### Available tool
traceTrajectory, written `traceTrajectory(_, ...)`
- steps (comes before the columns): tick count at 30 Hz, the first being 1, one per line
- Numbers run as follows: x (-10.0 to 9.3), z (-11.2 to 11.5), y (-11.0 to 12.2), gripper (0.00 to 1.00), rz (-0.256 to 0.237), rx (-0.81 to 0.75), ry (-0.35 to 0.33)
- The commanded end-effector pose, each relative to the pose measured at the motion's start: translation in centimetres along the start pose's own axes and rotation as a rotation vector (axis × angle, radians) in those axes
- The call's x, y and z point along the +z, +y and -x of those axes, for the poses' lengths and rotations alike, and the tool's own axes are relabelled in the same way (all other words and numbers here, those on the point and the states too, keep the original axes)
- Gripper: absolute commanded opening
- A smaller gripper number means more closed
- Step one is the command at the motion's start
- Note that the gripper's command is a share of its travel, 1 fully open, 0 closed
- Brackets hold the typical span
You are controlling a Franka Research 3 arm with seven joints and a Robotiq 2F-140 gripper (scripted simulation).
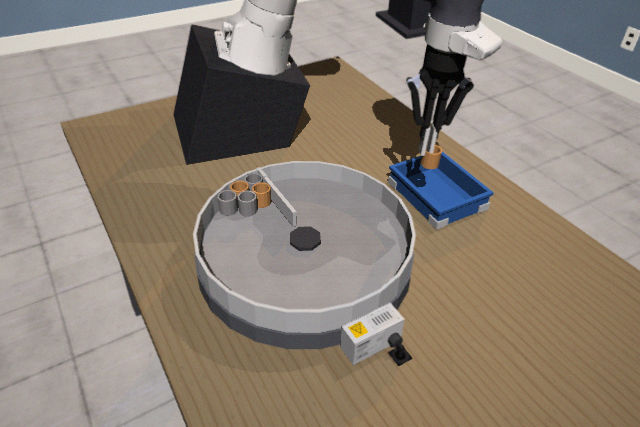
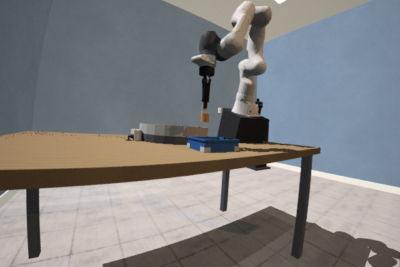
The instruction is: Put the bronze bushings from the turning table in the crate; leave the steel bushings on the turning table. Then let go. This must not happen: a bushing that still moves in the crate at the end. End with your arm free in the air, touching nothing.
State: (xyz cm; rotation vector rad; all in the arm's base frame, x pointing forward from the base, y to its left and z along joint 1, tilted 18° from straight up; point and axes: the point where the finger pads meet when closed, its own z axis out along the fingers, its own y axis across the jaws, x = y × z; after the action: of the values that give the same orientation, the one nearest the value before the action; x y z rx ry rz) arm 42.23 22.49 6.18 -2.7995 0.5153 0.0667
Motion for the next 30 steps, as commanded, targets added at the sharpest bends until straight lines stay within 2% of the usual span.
traceTrajectory(1, -0.2, 0.1, -0.5, 0.0, -0.022, -0.166, 0.005)
traceTrajectory(30, -0.5, 1.9, -3.1, 0.0, -0.024, -0.64, 0.018)
